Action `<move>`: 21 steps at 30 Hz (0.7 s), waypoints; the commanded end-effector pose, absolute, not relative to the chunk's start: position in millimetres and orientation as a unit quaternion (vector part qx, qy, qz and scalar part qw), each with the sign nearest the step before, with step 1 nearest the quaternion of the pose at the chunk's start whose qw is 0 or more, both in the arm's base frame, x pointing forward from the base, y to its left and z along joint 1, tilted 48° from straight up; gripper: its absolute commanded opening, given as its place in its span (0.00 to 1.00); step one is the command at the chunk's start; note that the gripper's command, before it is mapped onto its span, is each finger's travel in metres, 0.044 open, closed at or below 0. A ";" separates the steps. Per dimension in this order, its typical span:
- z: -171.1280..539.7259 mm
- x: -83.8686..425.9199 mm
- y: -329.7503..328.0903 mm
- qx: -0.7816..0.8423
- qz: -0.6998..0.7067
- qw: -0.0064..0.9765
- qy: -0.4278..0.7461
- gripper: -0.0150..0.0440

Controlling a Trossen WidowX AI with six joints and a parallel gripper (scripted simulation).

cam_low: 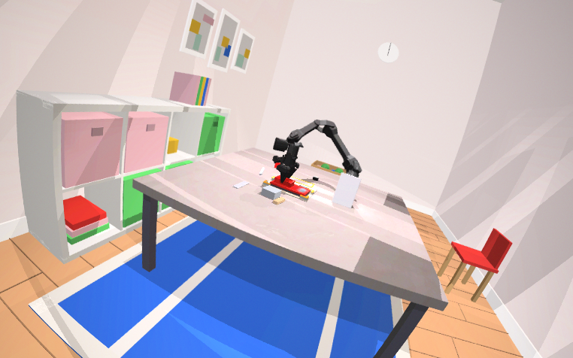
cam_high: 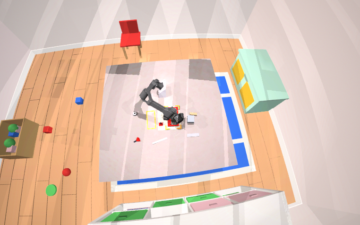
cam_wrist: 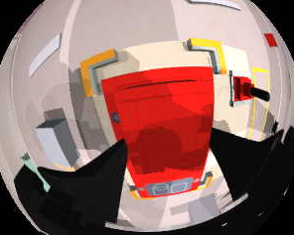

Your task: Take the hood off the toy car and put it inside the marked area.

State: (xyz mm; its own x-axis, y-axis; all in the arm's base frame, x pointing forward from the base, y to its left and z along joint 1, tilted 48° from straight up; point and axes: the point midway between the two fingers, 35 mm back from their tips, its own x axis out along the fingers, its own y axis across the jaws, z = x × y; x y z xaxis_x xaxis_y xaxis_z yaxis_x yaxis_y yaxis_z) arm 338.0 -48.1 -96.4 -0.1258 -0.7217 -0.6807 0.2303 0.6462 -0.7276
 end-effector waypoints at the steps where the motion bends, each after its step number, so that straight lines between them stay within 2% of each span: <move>1: -96.3 338.0 -48.1 -0.189 -0.376 0.633 0.649 0.80; 8: -96.3 338.0 -48.1 -0.189 -0.376 0.633 0.649 0.72; 18: -93.1 338.8 -44.5 -0.189 -0.376 0.634 0.649 0.28; 21: -91.8 339.1 -43.1 -0.189 -0.376 0.634 0.650 0.25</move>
